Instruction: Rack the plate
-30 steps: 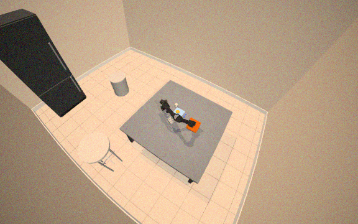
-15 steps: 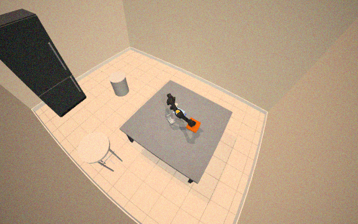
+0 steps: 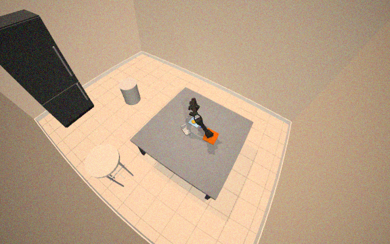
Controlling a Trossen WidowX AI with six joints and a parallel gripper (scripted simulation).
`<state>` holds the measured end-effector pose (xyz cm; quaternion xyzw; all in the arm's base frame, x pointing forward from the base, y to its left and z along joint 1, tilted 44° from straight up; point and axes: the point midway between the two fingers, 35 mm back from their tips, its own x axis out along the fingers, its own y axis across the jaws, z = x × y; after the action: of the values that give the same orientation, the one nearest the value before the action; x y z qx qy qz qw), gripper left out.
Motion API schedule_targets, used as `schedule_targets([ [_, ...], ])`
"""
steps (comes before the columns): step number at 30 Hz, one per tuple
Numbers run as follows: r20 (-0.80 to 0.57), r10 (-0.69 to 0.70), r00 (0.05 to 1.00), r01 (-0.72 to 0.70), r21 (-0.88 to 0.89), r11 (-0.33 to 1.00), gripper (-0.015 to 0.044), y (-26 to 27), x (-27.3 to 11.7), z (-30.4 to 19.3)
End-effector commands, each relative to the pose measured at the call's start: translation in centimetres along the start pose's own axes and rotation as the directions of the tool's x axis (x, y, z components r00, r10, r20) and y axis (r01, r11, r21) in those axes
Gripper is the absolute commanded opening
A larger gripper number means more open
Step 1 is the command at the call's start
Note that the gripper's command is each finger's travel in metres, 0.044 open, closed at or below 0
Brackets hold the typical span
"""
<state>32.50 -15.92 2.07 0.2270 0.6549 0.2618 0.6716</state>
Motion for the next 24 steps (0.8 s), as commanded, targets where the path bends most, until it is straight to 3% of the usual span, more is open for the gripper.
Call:
schedule_targets([
  [1,0.004,0.041,0.999,-0.041,0.057,0.998,0.04,-0.3,-0.2,-0.7],
  [5,0.004,0.04,0.999,-0.04,0.057,0.998,0.04,-0.4,0.6,-0.6],
  [14,0.006,0.044,0.999,-0.045,0.056,0.997,0.04,0.7,11.1,-0.9],
  [24,0.006,0.044,0.999,-0.045,0.056,0.997,0.04,0.8,12.3,-0.9],
])
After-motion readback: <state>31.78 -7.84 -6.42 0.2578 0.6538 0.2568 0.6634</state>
